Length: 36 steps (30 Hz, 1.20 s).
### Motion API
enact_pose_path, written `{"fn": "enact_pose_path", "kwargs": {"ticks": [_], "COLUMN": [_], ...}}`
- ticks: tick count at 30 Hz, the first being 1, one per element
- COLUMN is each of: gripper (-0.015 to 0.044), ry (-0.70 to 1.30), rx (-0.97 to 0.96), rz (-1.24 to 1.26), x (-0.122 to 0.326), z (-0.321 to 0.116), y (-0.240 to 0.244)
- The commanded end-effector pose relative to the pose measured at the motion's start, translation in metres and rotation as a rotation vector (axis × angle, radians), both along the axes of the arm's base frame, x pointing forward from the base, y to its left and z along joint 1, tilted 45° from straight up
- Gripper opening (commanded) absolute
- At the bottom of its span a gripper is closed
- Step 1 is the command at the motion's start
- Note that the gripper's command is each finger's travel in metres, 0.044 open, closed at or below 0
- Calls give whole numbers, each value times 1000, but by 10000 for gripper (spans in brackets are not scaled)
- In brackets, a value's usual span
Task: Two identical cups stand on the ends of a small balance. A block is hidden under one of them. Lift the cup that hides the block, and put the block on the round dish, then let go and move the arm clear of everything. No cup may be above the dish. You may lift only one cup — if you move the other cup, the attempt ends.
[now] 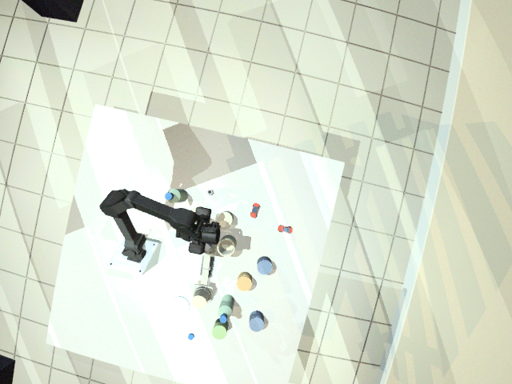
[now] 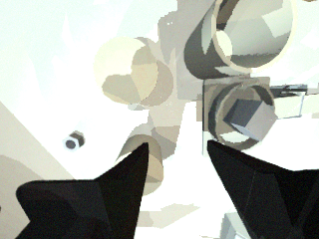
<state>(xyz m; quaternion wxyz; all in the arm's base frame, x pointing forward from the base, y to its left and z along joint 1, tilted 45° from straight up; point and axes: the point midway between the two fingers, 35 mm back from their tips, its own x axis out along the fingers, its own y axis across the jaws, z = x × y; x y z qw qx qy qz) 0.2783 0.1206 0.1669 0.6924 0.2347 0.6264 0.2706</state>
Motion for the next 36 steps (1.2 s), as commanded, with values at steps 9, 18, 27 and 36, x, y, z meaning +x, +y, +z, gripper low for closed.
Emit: {"fn": "enact_pose_path", "kwargs": {"ticks": [9, 18, 27, 36], "gripper": [260, 260, 260, 260], "ry": [-262, -434, -563, -564], "rx": [-16, -4, 21, 22], "rz": [308, 550, 717, 717], "x": [18, 23, 25, 24], "z": [-16, -32, -42, -52], "y": [-36, -59, -75, -66]}}
